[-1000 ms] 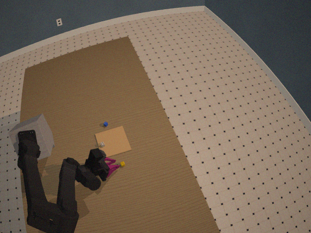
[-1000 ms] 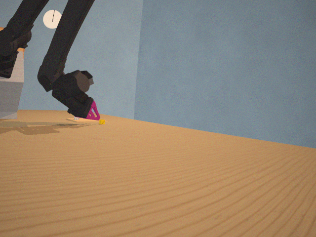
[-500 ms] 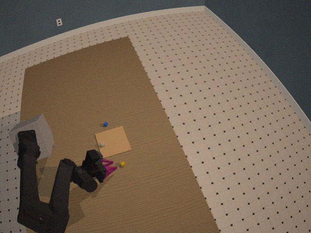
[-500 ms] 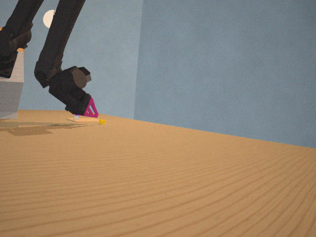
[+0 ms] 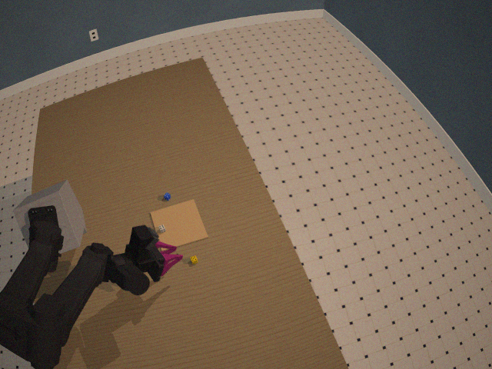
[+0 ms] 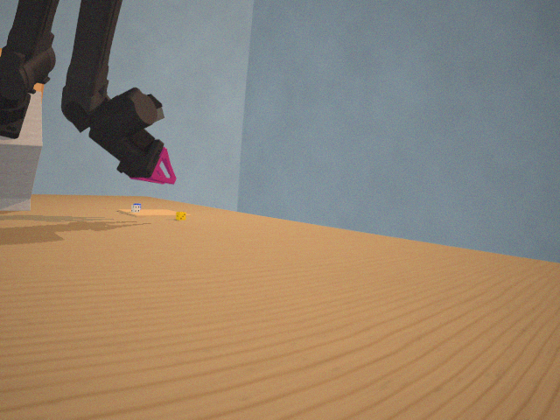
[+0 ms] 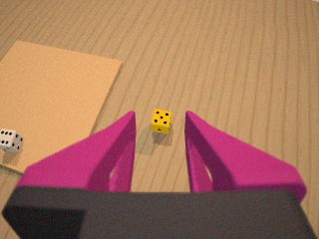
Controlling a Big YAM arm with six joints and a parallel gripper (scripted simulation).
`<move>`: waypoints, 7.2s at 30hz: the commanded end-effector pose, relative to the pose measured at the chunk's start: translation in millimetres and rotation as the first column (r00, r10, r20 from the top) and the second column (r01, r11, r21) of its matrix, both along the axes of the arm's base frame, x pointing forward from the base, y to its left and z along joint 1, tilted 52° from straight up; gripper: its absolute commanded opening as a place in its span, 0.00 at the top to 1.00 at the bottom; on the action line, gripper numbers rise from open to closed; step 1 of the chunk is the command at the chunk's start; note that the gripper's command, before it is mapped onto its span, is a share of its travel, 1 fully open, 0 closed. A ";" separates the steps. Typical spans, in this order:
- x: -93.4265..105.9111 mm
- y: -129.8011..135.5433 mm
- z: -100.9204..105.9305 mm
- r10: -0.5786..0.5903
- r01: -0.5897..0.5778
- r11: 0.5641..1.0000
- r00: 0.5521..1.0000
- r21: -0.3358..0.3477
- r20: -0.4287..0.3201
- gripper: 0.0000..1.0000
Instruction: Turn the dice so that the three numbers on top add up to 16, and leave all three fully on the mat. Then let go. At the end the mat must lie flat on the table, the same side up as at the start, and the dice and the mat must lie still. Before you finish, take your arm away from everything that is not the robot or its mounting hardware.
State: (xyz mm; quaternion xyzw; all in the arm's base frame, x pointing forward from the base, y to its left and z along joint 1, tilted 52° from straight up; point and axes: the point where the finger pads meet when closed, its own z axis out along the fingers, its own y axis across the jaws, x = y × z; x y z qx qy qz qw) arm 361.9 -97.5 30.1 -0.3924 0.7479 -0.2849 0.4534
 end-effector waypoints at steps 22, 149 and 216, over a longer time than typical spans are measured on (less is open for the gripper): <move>11.7 22.8 18.3 -0.148 0.145 0.988 0.986 -0.048 -0.081 0.70; 45.3 -18.4 -30.2 -0.831 0.738 0.555 0.472 -0.384 -0.296 0.70; 48.1 -27.0 -38.6 -0.829 0.736 0.558 0.474 -0.384 -0.296 0.70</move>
